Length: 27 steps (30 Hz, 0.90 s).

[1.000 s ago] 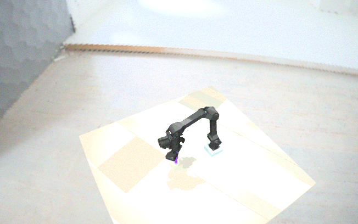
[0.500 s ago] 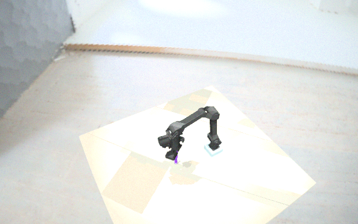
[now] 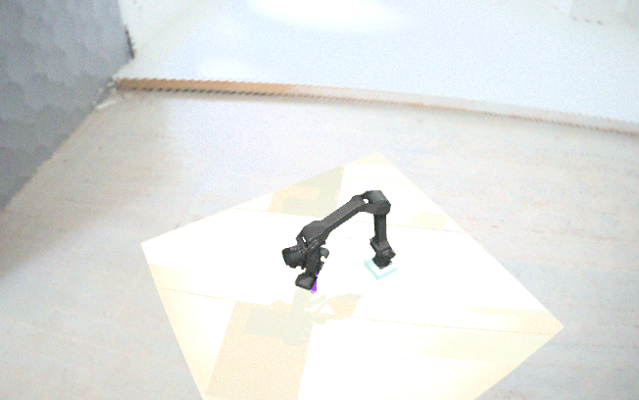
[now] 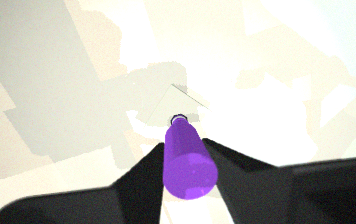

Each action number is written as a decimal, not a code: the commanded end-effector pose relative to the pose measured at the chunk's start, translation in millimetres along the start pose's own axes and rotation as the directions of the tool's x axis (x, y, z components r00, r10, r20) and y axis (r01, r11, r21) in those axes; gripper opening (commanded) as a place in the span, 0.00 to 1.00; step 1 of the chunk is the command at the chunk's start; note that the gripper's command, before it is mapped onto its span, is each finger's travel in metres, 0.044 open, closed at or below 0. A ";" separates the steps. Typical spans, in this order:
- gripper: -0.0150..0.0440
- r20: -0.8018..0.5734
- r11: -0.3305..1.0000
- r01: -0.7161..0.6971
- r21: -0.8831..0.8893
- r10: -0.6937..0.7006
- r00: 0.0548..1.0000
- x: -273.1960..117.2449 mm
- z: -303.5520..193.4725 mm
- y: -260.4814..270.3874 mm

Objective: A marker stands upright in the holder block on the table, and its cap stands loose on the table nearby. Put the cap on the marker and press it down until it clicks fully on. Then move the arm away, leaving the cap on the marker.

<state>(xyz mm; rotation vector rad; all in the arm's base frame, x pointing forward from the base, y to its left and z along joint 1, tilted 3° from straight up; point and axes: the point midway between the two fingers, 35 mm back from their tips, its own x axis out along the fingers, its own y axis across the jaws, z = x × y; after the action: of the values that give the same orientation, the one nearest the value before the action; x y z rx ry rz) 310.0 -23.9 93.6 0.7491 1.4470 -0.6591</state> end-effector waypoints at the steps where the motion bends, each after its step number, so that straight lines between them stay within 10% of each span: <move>1: 0.25 -0.007 1.000 0.005 0.000 -0.005 1.000 10.3 -0.9 -0.7; 27: 0.25 -0.007 1.000 0.005 0.000 -0.005 1.000 31.9 -2.1 -1.8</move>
<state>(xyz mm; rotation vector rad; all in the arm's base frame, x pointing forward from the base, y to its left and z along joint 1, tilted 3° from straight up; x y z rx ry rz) 308.2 -22.3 62.6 0.7442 1.4558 -0.6592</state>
